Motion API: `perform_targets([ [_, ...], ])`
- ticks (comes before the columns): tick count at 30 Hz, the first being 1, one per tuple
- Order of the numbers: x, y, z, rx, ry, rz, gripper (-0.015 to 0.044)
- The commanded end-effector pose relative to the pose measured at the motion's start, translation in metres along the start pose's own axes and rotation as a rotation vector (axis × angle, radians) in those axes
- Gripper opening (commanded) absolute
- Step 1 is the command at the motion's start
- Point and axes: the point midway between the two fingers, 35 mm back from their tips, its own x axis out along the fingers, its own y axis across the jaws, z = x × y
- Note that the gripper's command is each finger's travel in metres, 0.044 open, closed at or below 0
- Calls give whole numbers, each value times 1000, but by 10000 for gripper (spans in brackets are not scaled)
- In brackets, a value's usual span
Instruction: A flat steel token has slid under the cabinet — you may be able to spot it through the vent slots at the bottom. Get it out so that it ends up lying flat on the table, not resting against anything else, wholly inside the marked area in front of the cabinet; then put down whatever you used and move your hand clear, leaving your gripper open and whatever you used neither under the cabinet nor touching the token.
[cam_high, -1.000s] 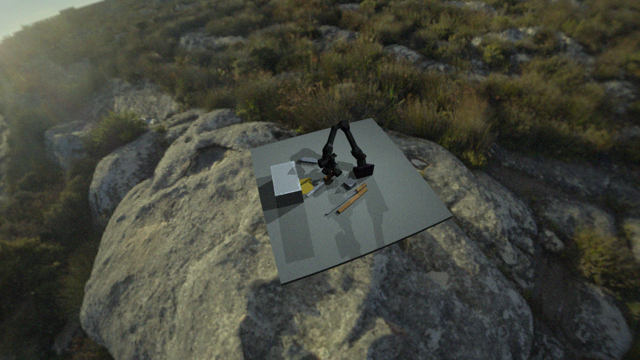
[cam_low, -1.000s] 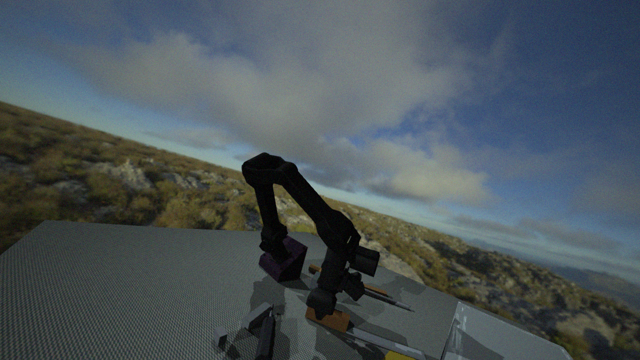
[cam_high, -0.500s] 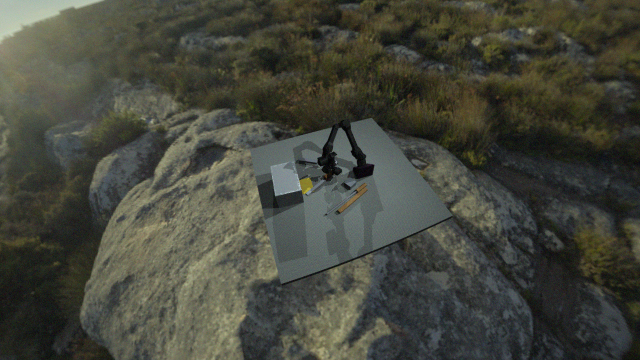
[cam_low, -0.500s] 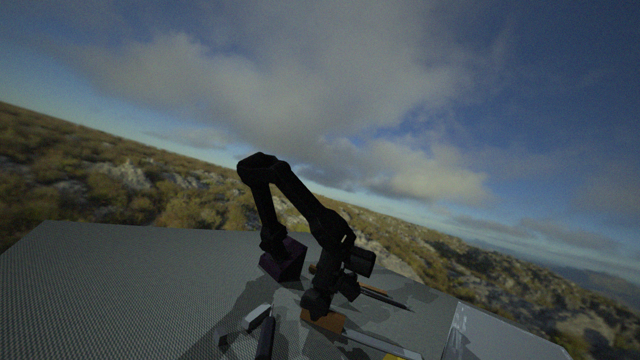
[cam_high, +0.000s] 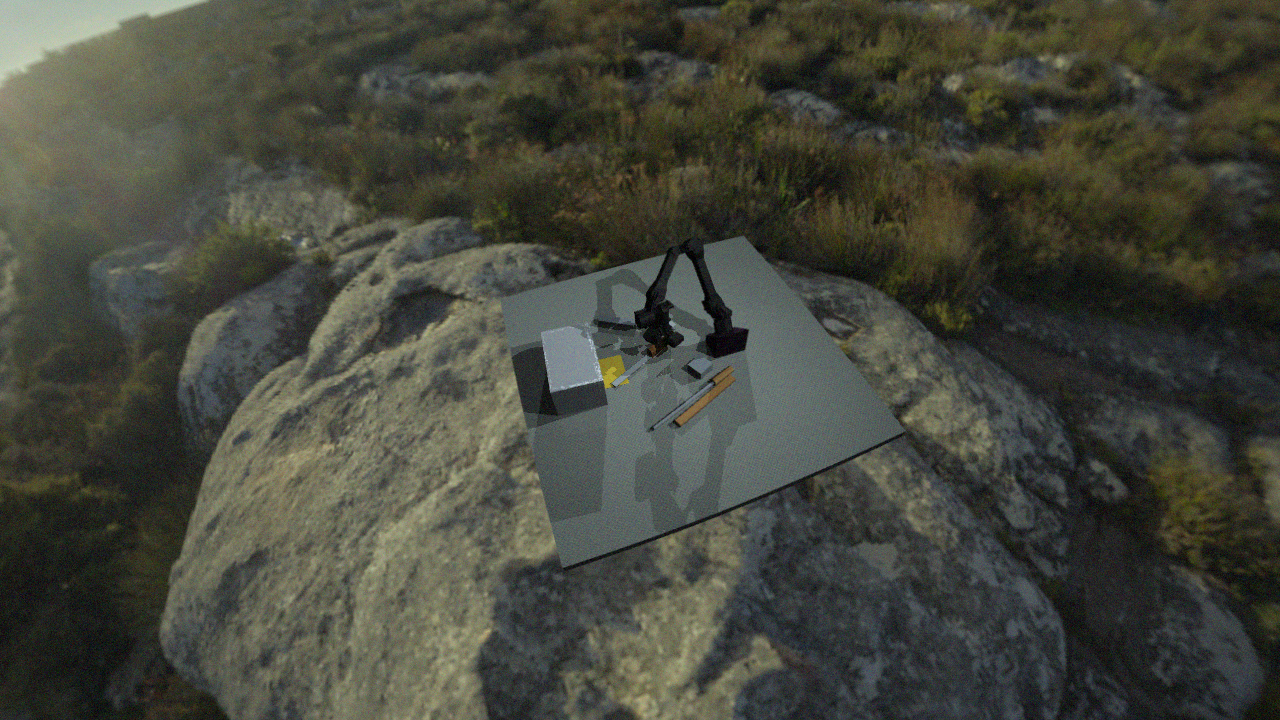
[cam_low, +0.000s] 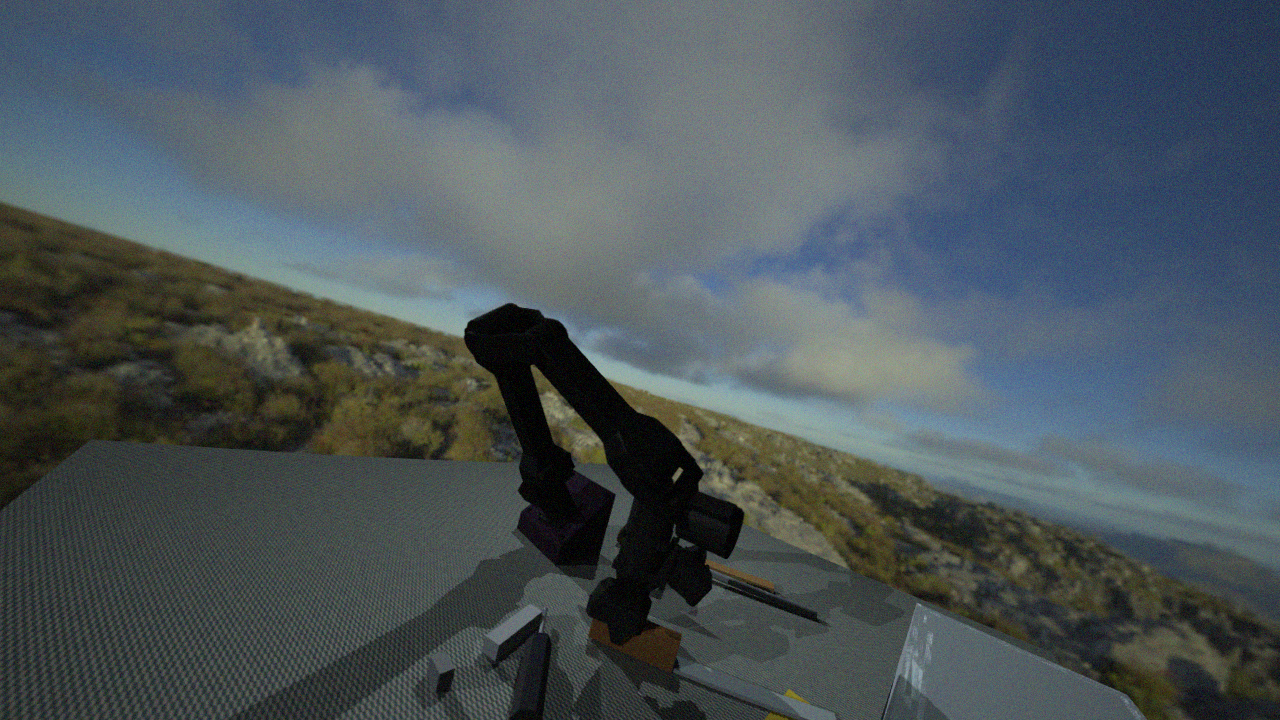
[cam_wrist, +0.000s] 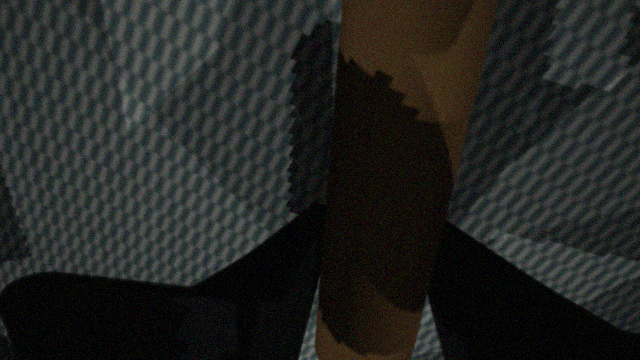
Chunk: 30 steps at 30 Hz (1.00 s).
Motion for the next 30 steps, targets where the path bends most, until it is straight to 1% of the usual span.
perform_targets([
  [1, -1, -5, -5, 1, -2, -5, 0],
  [30, -1, -29, -27, 0, 0, -6, 0],
])
